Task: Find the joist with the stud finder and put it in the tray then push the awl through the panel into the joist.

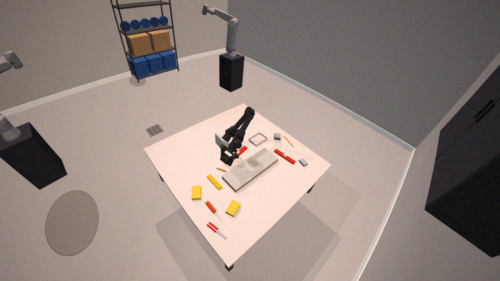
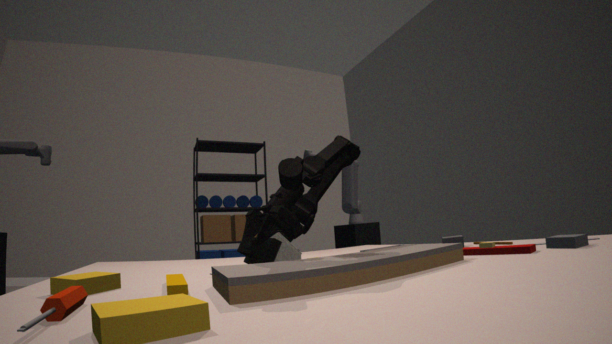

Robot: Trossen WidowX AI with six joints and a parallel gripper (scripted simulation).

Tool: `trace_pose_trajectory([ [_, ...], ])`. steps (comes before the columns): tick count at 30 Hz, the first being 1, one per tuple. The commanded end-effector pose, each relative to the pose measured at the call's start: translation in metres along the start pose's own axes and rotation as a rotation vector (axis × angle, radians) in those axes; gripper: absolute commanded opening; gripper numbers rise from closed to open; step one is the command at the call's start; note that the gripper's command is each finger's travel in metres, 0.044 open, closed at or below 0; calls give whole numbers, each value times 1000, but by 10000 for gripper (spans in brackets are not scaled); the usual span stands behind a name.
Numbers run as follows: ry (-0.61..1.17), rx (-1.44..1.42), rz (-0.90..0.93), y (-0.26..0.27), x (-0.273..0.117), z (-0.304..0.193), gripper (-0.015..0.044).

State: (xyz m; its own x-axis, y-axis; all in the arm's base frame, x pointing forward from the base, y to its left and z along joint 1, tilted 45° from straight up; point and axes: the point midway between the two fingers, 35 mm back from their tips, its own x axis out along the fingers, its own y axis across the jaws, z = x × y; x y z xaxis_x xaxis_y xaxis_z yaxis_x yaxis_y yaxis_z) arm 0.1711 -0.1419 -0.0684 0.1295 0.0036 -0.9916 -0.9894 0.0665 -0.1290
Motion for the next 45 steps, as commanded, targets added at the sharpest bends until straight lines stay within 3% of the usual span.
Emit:
trace_pose_trajectory([
  [1, 37, 4, -2, -1, -1, -2, 0],
  [45, 297, 8, 2, -1, 1, 6, 0],
])
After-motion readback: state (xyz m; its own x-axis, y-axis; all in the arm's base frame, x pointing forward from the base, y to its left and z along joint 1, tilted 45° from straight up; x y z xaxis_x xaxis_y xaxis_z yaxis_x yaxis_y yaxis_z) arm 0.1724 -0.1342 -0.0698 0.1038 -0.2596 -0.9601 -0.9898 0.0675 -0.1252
